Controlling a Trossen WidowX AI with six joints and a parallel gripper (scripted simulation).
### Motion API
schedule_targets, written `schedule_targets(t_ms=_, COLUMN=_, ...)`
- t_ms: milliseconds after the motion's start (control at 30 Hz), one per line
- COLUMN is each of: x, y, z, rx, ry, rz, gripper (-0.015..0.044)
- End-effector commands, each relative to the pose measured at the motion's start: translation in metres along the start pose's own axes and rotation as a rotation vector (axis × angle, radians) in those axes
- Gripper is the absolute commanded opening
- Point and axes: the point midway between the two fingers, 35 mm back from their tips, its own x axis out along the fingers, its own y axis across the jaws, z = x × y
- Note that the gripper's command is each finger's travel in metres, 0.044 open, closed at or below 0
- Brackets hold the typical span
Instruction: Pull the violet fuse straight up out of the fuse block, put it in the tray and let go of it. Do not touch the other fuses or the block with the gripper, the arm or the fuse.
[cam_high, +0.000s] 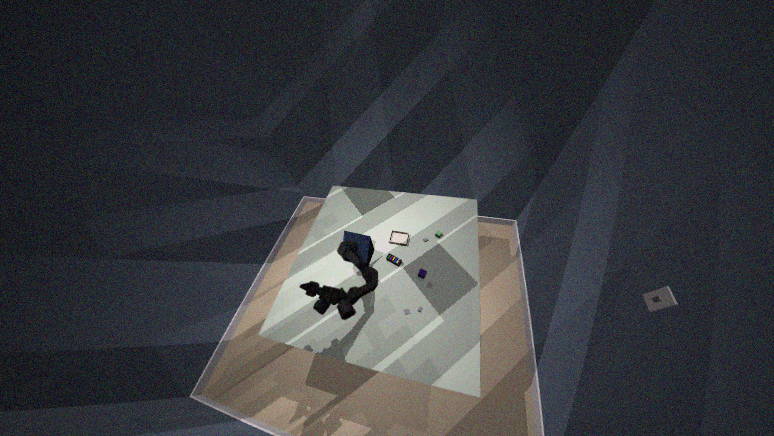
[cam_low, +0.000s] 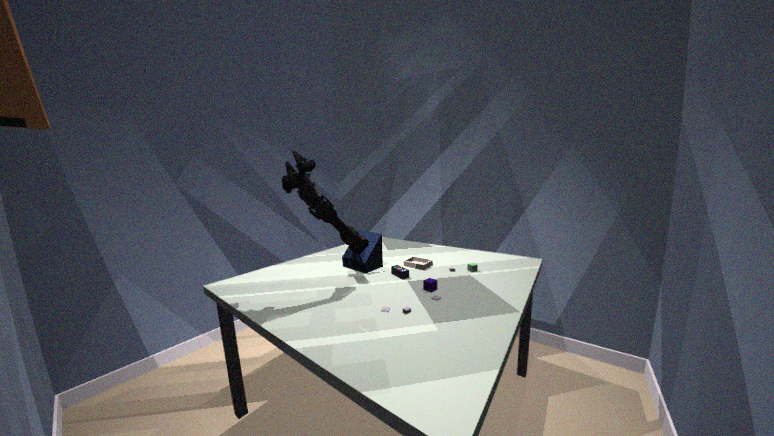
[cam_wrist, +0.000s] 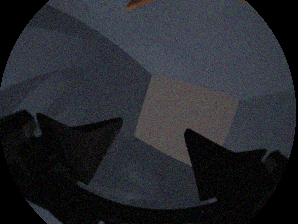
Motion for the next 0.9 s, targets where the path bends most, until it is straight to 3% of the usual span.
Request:
schedule_targets(t_ms=0, x=0.002, y=0.002, z=-0.001, rx=-0.006, ry=0.007, rz=0.002, gripper=0.0374)
schedule_targets(t_ms=200, x=0.047, y=0.065, z=-0.036, rx=-0.189, ry=0.245, rz=0.044, gripper=0.0216)
schedule_targets(t_ms=400, x=0.082, y=0.113, z=-0.112, rx=-0.358, ry=0.543, rz=0.080, gripper=0.0060)
schedule_targets(t_ms=633, x=0.088, y=0.131, z=-0.226, rx=-0.501, ry=0.924, rz=0.094, gripper=0.0060)
schedule_targets(t_ms=867, x=0.054, y=0.106, z=-0.333, rx=-0.603, ry=1.317, rz=0.050, gripper=0.0060)
